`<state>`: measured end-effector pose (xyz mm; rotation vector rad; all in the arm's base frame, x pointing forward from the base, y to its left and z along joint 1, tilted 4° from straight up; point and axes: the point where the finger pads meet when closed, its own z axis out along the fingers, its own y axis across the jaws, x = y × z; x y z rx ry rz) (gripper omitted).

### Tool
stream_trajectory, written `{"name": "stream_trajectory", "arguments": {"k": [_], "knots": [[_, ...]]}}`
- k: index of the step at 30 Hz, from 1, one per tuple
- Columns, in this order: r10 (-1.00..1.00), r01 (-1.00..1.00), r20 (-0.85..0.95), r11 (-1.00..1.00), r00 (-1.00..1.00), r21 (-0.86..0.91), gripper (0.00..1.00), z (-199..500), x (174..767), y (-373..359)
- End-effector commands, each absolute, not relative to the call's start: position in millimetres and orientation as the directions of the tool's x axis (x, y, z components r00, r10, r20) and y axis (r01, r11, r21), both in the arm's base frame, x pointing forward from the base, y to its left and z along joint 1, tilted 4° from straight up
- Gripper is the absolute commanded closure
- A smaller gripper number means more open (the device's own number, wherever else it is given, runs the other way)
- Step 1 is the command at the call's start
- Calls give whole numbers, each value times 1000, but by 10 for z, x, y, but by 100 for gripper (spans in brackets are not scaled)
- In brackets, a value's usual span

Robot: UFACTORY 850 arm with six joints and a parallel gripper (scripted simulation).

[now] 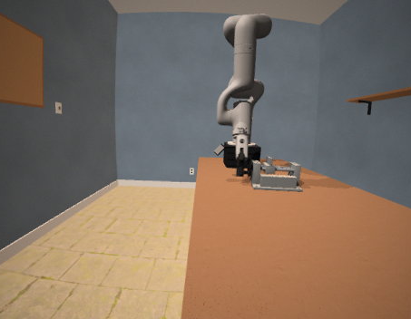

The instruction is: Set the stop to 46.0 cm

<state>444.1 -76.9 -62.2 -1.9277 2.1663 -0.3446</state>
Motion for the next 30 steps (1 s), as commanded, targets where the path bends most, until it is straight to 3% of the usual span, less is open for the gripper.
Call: {"name": "stream_trajectory", "arguments": {"k": [1, 30], "knots": [[-993, -941, -9, 112, -115, -318, 94, -641, 4418, -766], [-993, -941, -9, 112, -115, -318, 94, -683, 4147, -735]]}}
